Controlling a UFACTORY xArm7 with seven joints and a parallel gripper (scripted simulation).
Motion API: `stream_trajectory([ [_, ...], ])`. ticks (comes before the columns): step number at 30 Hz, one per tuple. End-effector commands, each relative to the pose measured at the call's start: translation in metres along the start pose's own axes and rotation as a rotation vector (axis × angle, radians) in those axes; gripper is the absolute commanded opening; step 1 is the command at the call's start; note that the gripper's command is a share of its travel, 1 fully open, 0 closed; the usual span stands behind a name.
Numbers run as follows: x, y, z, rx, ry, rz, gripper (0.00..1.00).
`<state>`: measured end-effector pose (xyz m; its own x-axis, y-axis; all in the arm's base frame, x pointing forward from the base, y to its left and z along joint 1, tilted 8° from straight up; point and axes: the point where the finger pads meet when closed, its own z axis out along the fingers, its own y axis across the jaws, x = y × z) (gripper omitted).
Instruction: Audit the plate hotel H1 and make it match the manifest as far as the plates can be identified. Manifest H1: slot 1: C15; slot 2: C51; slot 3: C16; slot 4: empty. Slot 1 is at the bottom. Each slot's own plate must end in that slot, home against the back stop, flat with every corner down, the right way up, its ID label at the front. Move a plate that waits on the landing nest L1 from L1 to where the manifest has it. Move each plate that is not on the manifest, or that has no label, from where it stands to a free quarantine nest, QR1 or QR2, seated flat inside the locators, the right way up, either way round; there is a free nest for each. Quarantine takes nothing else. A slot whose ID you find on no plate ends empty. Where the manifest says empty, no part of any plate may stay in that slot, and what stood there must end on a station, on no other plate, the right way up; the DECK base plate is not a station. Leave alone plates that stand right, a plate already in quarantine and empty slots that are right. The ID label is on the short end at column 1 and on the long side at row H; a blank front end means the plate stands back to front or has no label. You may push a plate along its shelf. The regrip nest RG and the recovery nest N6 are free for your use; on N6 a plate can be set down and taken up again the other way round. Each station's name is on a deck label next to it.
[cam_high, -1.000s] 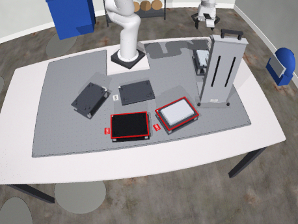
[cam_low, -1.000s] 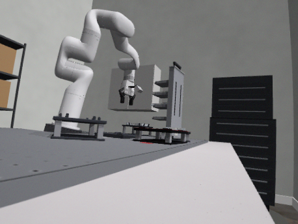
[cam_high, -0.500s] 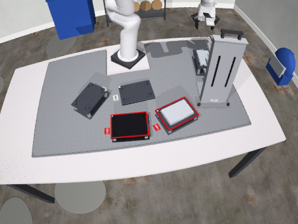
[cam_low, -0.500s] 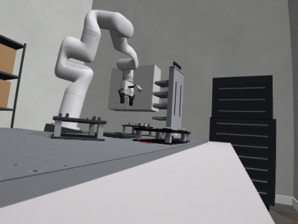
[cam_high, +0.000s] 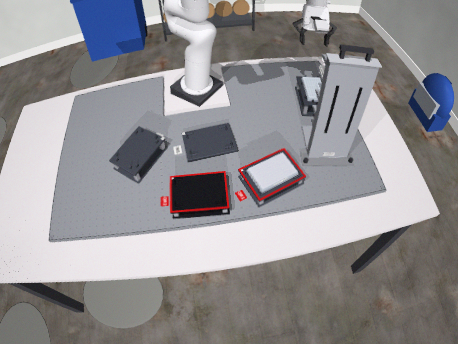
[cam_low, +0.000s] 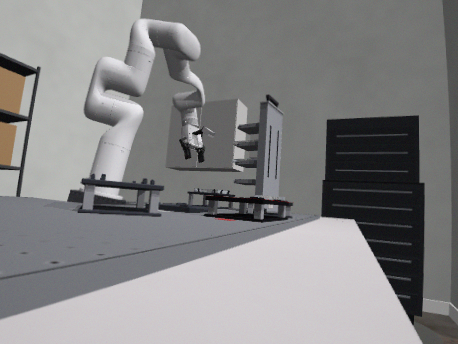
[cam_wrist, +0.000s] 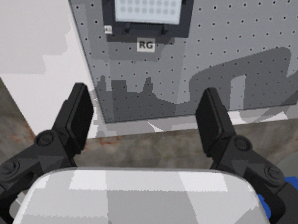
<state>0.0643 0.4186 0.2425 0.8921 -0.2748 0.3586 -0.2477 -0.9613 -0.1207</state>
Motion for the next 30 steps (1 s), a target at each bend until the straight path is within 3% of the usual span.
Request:
stream_trajectory([
  [1,-0.0006,-0.0008,-0.0014,0.003,0.064,0.000,1.00],
  [11,-0.0007,-0.0007,-0.0013,0.003,0.231,0.000,1.00],
  [13,-0.0007,-0.0007,-0.0013,0.003,0.231,0.000,1.00],
  [28,-0.0007,-0.0006,-0.0012,0.003,0.481,0.000,1.00],
  [30,-0.0007,-0.0006,-0.0012,0.003,0.481,0.000,1.00],
])
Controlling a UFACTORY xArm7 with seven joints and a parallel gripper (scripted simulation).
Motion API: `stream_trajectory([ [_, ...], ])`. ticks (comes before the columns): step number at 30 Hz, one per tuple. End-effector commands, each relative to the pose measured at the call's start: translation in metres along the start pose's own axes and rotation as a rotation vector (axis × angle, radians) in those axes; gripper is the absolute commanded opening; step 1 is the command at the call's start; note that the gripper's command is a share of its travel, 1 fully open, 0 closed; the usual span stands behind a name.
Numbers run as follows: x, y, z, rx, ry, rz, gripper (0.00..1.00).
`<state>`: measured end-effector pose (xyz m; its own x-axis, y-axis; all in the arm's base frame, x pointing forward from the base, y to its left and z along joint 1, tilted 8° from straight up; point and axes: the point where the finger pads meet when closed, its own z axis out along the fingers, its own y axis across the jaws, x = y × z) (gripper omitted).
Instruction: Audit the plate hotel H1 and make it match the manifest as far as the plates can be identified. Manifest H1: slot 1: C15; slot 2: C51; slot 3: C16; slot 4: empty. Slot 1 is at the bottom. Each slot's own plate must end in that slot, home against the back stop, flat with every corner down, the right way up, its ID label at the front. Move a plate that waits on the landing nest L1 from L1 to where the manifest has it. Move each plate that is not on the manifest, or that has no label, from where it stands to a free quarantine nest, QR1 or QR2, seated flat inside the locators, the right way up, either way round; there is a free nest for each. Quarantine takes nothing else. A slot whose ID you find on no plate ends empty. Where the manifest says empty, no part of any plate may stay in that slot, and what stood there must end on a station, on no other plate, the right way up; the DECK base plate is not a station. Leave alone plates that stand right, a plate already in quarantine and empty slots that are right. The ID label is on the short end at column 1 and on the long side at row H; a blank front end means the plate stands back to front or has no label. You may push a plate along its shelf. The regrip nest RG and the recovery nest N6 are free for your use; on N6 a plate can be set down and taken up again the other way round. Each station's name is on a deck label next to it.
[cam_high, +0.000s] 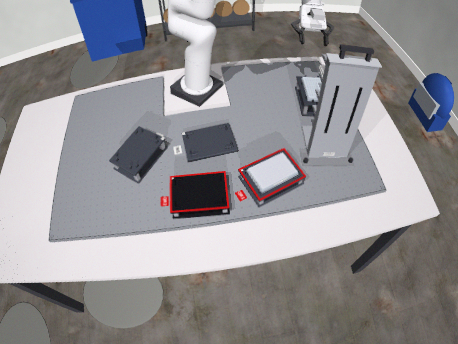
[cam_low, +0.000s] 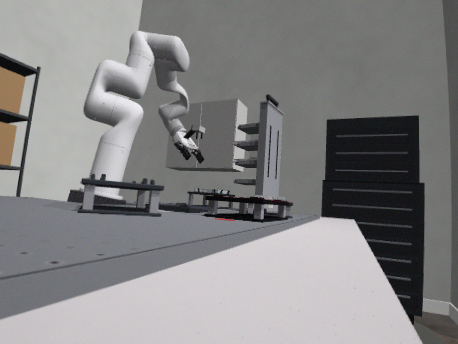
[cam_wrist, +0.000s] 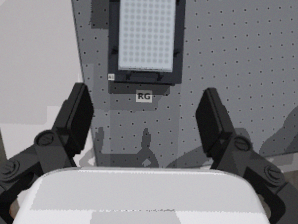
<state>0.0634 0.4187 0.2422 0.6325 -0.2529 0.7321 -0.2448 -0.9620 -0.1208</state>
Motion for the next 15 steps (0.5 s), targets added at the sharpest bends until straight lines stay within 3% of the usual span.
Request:
stream_trajectory([
  [1,0.0006,-0.0008,-0.0009,0.000,0.038,0.003,1.00],
  [15,0.0006,-0.0007,-0.0008,0.000,0.271,0.003,1.00],
])
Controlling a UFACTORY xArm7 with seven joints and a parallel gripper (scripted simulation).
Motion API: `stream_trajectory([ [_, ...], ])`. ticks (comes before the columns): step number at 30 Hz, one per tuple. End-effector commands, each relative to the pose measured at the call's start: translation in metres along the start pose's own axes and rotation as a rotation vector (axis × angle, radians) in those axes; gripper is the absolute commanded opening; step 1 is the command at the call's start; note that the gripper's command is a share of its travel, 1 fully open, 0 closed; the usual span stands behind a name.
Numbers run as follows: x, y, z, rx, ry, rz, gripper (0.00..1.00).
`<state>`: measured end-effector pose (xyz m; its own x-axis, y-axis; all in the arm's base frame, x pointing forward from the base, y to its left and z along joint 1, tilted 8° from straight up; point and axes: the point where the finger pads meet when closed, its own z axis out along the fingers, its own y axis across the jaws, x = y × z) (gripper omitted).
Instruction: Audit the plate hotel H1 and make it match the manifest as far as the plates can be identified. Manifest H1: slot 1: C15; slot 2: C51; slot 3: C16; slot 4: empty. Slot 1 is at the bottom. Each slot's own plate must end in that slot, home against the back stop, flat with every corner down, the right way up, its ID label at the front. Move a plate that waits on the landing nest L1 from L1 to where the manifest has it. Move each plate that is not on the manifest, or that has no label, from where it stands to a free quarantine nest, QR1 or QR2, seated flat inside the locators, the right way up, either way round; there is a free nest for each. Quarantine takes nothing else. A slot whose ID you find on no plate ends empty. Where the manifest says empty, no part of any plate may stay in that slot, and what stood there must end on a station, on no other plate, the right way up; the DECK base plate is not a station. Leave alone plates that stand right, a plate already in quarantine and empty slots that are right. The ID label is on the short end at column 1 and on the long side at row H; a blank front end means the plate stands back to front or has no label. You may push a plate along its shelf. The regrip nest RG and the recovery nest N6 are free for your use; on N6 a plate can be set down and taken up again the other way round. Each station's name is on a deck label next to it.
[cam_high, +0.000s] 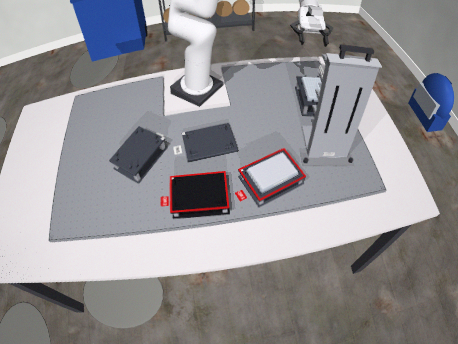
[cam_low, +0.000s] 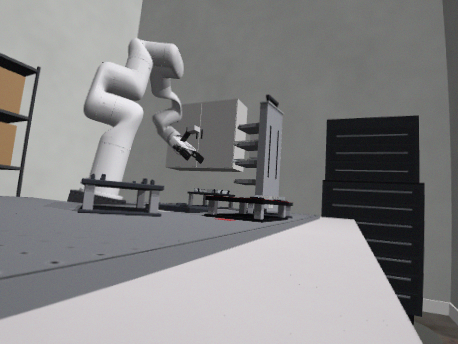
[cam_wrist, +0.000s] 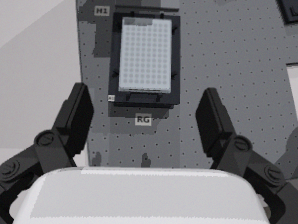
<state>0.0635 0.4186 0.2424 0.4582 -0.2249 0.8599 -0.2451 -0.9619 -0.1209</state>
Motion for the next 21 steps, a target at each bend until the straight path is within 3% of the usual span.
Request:
stream_trajectory([
  [1,0.0006,-0.0008,-0.0007,0.000,0.053,0.002,1.00],
  [17,0.0006,-0.0007,-0.0006,-0.001,0.303,0.002,1.00],
  [21,0.0006,-0.0007,-0.0006,-0.001,0.336,0.002,1.00],
])
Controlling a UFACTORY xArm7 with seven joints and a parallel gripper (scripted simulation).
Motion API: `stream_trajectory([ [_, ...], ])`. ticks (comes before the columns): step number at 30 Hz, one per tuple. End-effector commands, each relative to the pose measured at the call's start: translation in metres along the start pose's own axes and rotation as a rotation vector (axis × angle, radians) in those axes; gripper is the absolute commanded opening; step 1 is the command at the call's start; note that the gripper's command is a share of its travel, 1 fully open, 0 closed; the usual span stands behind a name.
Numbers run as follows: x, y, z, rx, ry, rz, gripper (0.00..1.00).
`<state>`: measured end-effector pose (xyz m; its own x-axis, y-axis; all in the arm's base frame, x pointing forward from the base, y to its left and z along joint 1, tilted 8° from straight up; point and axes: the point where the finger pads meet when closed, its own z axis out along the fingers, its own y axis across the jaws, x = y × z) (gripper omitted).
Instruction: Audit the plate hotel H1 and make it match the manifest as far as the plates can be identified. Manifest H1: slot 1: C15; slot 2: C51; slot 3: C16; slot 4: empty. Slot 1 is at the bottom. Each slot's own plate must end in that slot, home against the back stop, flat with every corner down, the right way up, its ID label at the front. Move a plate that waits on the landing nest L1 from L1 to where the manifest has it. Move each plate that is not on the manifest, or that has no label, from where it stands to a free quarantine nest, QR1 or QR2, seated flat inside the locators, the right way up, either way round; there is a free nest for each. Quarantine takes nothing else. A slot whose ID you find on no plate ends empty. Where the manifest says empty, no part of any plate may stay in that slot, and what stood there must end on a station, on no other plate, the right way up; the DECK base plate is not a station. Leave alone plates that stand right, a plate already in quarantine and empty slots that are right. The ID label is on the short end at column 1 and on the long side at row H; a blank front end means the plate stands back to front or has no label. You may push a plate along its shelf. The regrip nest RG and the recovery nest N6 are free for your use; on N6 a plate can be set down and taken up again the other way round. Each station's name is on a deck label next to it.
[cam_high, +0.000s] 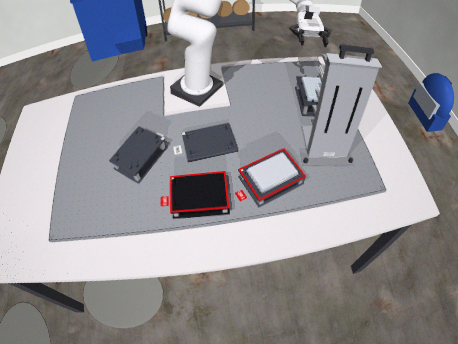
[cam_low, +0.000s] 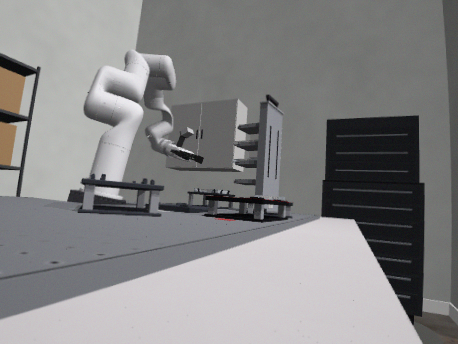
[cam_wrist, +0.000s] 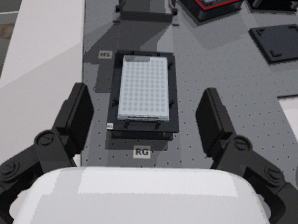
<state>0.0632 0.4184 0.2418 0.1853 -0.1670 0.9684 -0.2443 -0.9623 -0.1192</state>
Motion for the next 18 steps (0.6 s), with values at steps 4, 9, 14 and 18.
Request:
stream_trajectory([
  [4,0.0014,-0.0010,-0.0003,-0.002,0.102,0.004,1.00],
  [9,0.0014,-0.0009,-0.0002,-0.002,0.186,0.004,1.00],
  [14,0.0014,-0.0009,-0.0002,-0.002,0.253,0.004,1.00],
  [18,0.0014,-0.0009,-0.0002,-0.003,0.303,0.004,1.00],
])
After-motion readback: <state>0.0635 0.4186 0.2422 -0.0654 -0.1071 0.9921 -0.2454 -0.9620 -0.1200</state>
